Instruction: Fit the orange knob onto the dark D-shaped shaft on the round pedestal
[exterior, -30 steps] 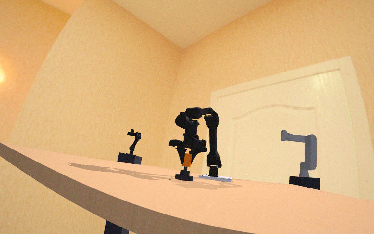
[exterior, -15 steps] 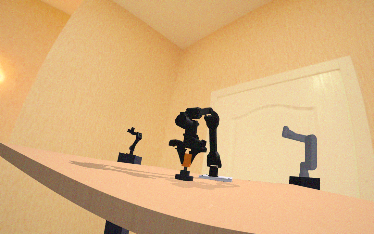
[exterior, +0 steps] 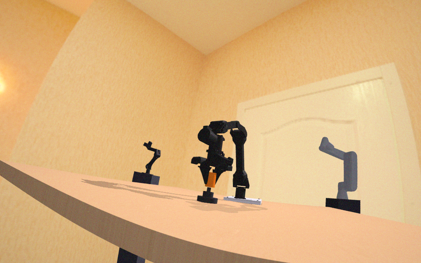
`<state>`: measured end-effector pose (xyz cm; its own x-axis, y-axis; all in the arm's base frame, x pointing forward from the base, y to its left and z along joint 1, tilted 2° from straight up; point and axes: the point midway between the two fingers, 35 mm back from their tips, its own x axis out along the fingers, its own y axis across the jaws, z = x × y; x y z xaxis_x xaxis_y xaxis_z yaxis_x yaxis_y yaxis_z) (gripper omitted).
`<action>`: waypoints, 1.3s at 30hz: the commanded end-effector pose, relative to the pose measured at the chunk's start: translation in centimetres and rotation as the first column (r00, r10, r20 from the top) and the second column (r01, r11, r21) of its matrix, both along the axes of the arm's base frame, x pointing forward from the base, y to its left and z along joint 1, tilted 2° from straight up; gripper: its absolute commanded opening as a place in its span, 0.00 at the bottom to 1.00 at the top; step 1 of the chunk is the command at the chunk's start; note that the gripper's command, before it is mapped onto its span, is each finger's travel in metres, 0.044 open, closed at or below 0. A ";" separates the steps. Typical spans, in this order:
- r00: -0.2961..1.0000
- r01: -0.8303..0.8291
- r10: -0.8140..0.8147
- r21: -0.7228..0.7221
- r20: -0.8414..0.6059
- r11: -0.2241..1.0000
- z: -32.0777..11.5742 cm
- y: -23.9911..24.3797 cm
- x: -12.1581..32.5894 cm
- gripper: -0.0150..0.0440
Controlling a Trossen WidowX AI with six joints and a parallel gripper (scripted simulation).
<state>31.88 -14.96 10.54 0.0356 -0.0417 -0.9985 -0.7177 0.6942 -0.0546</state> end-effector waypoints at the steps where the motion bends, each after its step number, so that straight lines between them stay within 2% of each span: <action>1: 0.993 -0.122 0.122 -0.005 0.000 0.993 0.4 0.1 0.0 0.25; 39: 0.991 -0.132 0.132 -0.005 0.000 0.991 0.2 0.1 -0.1 0.25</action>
<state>31.99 -15.04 10.36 0.0398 -0.0435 -0.9983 -0.8008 0.5961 -0.0579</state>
